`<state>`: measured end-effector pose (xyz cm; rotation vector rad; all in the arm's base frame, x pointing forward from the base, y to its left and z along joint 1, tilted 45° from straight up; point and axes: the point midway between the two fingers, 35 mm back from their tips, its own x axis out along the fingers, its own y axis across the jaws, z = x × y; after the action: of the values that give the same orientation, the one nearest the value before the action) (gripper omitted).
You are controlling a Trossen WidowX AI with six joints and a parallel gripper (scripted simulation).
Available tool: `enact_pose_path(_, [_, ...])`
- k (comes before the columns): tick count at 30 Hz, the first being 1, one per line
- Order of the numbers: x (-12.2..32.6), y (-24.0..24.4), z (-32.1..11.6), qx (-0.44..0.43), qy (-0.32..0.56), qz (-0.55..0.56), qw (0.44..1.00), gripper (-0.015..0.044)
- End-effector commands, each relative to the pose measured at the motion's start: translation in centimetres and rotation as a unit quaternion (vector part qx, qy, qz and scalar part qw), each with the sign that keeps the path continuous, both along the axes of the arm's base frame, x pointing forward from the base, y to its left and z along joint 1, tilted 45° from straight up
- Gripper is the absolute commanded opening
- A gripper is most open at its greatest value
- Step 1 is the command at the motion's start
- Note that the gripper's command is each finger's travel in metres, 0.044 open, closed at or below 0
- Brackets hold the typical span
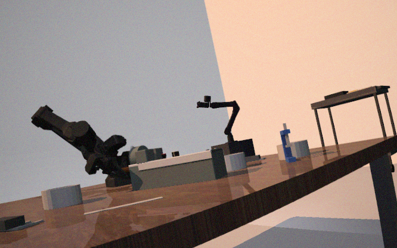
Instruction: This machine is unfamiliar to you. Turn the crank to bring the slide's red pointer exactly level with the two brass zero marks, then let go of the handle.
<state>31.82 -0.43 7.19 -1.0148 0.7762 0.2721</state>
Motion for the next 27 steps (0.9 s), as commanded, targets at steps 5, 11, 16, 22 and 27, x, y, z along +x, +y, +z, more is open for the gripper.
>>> enact_pose_path(5, [-0.41,0.19,-0.87,0.002,0.013,0.002,1.0,0.0])
enact_pose_path(11, [-0.45,0.22,-0.92,0.002,0.013,0.002,1.0,0.0])
enact_pose_path(16, [-0.48,0.24,-0.96,0.002,0.013,0.002,1.0,0.0])
enact_pose_path(22, [-0.52,0.28,-1.01,0.002,0.013,0.002,1.0,0.0])
enact_pose_path(27, [-0.54,0.3,-1.04,0.002,0.013,0.002,1.0,0.0])
